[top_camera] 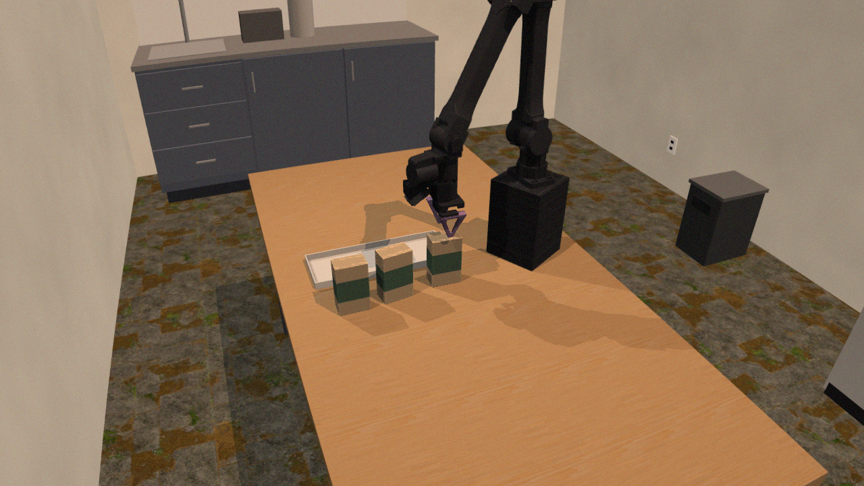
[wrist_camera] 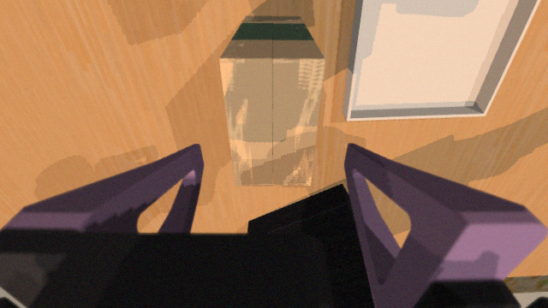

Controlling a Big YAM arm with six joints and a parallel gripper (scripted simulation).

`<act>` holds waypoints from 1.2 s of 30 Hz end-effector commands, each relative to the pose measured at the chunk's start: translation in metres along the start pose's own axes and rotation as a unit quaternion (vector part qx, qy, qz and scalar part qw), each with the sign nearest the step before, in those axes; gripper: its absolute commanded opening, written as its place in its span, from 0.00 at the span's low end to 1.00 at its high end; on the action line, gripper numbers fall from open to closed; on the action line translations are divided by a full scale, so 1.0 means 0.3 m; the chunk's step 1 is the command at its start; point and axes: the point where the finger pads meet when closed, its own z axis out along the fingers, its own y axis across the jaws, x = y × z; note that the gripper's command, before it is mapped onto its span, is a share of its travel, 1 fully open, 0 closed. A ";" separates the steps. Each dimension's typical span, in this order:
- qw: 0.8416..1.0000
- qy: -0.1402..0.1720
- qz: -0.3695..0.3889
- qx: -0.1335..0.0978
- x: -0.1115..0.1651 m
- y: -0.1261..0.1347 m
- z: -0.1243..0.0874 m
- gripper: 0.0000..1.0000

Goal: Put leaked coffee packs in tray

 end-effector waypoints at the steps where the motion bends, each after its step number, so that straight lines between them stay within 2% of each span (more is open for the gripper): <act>1: 1.000 -0.011 0.002 -0.001 -0.037 0.013 0.015 0.79; 2: 1.000 -0.011 0.002 -0.001 -0.037 0.013 0.015 0.79; 3: 1.000 -0.026 0.002 -0.005 -0.054 0.018 -0.011 0.79; 5: 1.000 -0.026 0.002 -0.005 -0.056 0.018 -0.011 0.79; 8: 1.000 -0.014 0.002 -0.002 -0.038 0.013 0.000 0.79; 36: 1.000 -0.014 0.002 -0.002 -0.038 0.013 0.000 0.79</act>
